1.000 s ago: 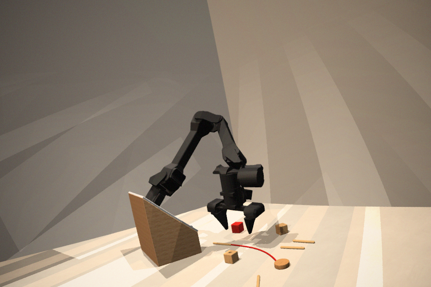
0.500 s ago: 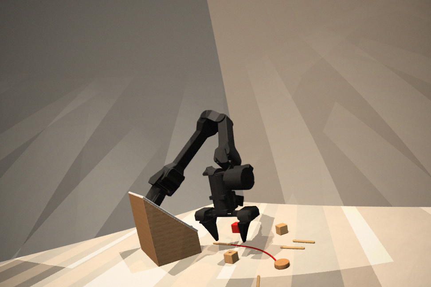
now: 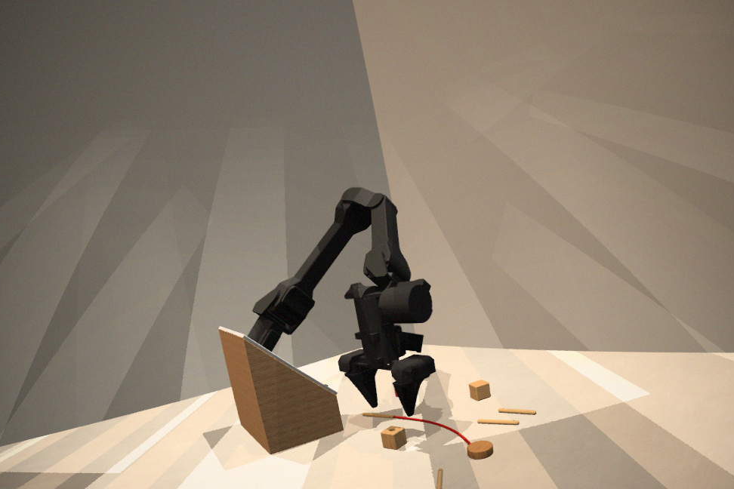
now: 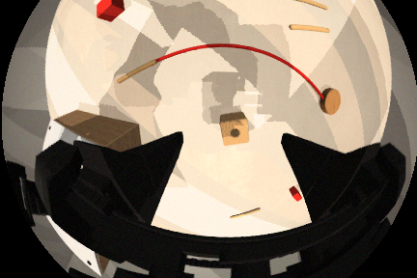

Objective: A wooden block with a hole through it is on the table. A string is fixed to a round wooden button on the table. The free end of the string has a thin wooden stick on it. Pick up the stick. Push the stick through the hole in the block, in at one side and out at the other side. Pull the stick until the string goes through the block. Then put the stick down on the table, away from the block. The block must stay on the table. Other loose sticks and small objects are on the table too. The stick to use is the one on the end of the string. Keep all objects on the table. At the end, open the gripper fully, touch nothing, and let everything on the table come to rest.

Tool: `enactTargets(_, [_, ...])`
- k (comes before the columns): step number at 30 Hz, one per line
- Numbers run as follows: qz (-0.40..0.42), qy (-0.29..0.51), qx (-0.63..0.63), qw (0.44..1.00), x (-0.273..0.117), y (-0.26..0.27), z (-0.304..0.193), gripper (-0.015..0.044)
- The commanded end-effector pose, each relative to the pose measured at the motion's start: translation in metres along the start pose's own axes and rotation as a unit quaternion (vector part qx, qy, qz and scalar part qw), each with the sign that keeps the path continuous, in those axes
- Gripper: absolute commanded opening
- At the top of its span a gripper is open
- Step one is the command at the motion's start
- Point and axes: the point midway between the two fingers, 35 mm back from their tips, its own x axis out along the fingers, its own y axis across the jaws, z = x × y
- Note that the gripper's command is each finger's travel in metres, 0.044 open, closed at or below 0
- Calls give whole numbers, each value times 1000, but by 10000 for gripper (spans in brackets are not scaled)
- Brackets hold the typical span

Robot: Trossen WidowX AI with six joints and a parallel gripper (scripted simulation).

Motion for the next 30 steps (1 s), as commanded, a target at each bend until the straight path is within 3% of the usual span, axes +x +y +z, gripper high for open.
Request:
enactTargets(1, [-3,2,224,975,-3,-2,-3,440])
enactTargets(5, [-3,2,418,909,-5,-3,-4,440])
enactTargets(10, [-4,1,634,773,-8,-4,-6,440])
enactTargets(19, [-4,0,810,587,-11,-4,-8,440])
enactTargets(30, [-4,-1,950,313,-15,-5,-10,440])
